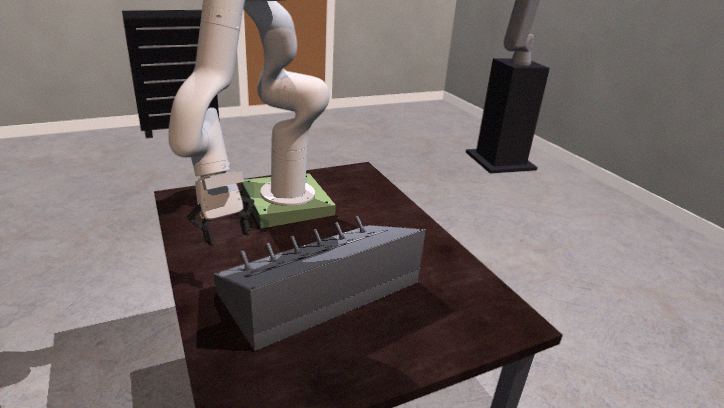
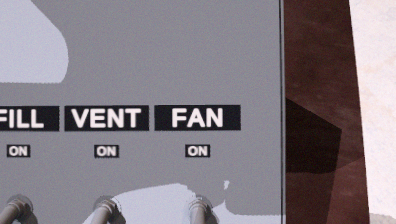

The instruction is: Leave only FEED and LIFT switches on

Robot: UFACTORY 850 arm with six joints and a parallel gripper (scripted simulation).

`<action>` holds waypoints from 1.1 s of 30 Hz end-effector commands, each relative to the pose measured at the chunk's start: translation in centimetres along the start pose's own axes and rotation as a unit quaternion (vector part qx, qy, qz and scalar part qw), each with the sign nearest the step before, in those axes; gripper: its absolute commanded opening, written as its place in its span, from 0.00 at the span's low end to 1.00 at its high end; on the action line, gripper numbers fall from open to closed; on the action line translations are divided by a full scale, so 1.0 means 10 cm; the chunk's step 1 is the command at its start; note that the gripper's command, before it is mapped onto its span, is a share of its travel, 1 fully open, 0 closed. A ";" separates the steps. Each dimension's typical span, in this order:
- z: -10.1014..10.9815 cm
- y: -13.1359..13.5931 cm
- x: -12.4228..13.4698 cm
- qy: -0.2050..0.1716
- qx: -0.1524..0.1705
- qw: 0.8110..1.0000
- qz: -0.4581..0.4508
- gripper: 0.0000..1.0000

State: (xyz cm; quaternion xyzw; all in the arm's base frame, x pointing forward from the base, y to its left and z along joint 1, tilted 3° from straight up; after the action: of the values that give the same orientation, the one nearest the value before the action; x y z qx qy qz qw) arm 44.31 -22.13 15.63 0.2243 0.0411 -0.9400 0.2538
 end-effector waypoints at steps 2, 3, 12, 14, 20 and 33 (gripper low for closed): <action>0.00 0.01 -0.01 0.000 0.001 1.000 0.000 1.00; 0.00 0.01 -0.01 0.000 0.001 1.000 0.000 1.00; 0.00 0.01 -0.01 0.000 0.001 1.000 0.000 1.00; 0.00 0.01 -0.01 0.000 0.001 1.000 0.000 1.00; 0.00 0.01 -0.01 0.000 0.001 1.000 0.000 1.00; 0.15 0.01 -0.01 0.000 0.001 1.000 0.000 0.00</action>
State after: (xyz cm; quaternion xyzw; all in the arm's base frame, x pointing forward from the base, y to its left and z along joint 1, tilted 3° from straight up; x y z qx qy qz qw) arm 43.90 -22.36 16.61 0.2249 0.0403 -0.9398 0.2540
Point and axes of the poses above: the point where the finger pads meet when closed, its own z axis back along the fingers, its own y axis across the jaws, x = y × z, the point moved 4 cm from there along z, back along the fingers, and after that the axes turned 11 degrees about z, right-handed, at the moved point
